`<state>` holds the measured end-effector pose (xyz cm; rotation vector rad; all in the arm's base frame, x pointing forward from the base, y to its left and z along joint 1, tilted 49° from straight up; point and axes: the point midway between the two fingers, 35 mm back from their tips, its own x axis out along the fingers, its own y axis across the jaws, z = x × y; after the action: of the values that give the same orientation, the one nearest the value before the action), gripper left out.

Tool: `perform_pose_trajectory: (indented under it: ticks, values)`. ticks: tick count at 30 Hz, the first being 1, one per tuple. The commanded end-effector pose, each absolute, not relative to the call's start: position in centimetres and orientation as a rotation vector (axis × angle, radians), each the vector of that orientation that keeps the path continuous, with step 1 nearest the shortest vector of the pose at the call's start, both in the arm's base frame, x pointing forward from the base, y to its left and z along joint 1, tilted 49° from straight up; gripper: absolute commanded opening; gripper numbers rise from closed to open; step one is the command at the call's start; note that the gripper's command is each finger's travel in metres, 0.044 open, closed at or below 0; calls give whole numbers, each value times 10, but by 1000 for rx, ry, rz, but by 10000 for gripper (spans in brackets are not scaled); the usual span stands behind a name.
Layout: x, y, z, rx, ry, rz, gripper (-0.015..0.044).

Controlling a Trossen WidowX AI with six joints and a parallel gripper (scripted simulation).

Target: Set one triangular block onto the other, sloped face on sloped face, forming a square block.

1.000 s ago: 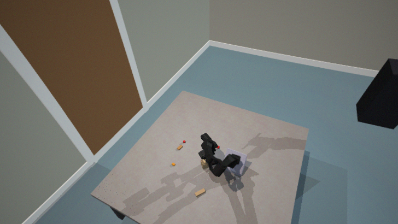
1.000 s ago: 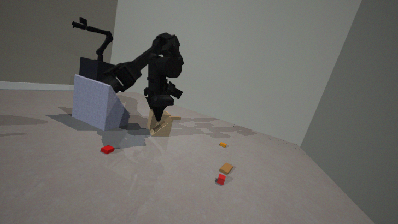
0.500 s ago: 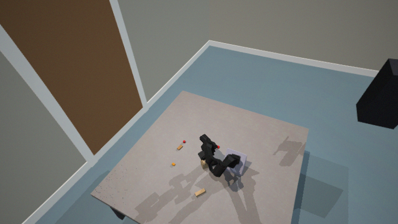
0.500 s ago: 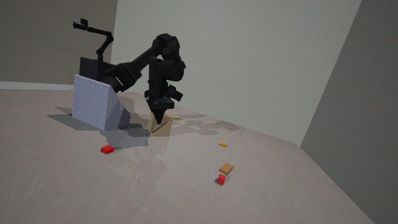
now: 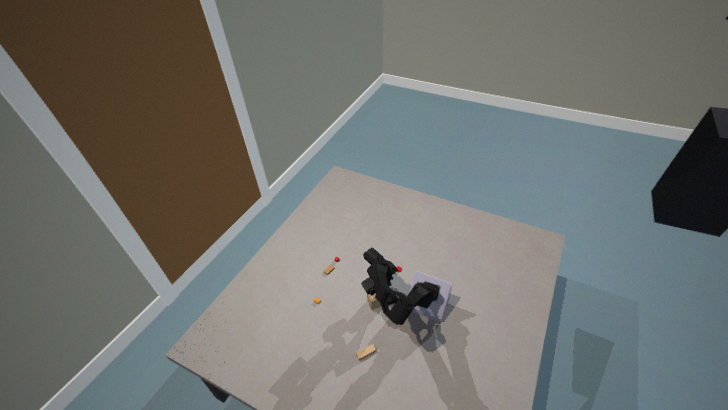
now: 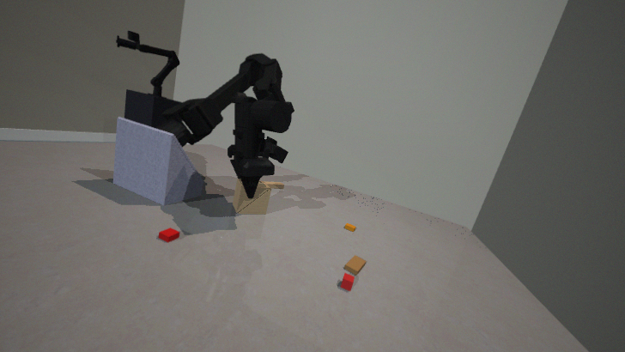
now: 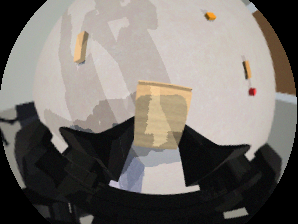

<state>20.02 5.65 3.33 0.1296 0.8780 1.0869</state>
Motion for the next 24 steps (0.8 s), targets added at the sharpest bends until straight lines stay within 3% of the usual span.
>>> perform_pose_trajectory:
  ticks: [1, 24]
  values:
    - [201, 57, 34, 133, 874, 1084, 0]
    - [202, 58, 34, 139, 872, 1081, 0]
